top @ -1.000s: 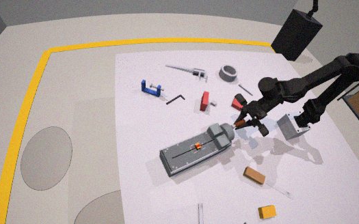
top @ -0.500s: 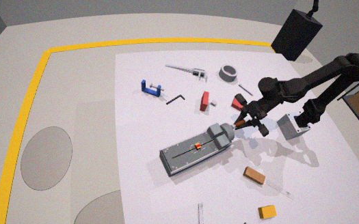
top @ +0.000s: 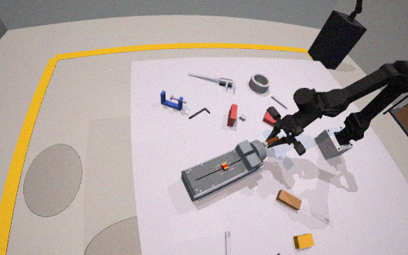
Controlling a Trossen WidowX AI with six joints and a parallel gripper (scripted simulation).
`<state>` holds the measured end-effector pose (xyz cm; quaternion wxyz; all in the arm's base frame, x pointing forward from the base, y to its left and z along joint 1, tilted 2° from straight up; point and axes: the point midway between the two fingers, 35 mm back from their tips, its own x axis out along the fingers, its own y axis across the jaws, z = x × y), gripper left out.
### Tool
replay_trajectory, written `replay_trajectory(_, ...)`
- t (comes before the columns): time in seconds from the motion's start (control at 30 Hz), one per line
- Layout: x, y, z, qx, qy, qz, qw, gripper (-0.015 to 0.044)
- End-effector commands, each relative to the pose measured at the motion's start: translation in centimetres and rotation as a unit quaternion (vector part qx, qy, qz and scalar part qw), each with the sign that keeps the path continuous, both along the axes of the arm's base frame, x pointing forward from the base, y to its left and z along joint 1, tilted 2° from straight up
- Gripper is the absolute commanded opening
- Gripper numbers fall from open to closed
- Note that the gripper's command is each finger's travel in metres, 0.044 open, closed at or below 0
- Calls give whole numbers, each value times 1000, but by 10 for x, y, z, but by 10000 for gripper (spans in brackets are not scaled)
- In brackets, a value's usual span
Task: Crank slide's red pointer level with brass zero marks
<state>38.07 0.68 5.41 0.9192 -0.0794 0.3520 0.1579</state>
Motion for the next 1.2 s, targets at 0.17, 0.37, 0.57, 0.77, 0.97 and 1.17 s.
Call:
replay_trajectory(0.17, 0, 0, 0, 0, 0, 0, 1000, 289)
replay_trajectory(0.37, 0, 0, 0, 0, 0, 0, 1000, 440)
replay_trajectory(0.57, 1, 0, 24, -1, -2, -2, 1000, 440)
replay_trajectory(0.77, -2, 0, 50, 0, 0, 0, 1000, 440)
replay_trajectory(0.97, -1, 0, 76, 0, -2, 0, 1000, 440)
replay_trajectory(1.17, -3, 1, 101, 0, -4, -1, 1000, 440)
